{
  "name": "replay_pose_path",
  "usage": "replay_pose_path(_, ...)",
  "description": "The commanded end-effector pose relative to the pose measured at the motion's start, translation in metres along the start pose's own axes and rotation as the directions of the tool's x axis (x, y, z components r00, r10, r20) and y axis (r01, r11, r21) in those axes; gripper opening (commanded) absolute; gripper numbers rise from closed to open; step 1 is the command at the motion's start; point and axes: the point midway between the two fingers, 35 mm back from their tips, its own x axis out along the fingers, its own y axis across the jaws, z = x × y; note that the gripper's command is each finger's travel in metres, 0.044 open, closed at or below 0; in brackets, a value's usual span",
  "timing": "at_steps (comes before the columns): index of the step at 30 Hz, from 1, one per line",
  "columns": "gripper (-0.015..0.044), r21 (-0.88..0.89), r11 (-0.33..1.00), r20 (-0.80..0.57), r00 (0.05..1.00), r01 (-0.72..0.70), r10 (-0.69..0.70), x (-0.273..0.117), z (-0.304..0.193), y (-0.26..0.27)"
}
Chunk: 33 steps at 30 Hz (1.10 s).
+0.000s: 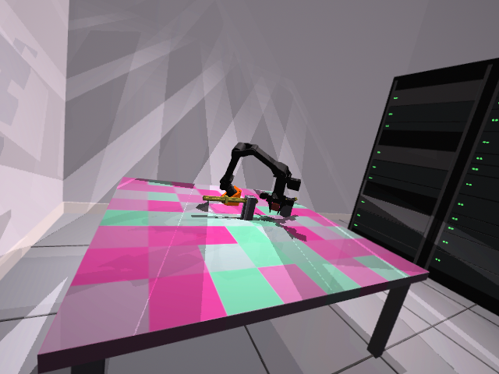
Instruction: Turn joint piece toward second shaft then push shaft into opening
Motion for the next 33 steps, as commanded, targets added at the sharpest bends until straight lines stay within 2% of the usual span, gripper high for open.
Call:
replay_pose_path(1, 0.0182, -0.005, 1.0, 0.003, 1.0, 0.003, -0.003, 0.0017, 0.0, 0.0001)
replay_pose_path(23, 0.0182, -0.005, 1.0, 0.003, 1.0, 0.003, -0.003, 0.0017, 0.0, 0.0001)
replay_pose_path(25, 0.0147, 0.0, 1.0, 0.0, 1.0, 0.0, 0.0, 0.0, 0.0, 0.0)
replay_pose_path(30, 0.0147, 0.0, 1.0, 0.0, 1.0, 0.0, 0.0, 0.0, 0.0, 0.0)
replay_pose_path(33, 0.0068, 0.0, 1.0, 0.0, 1.0, 0.0, 0.0, 0.0, 0.0, 0.0)
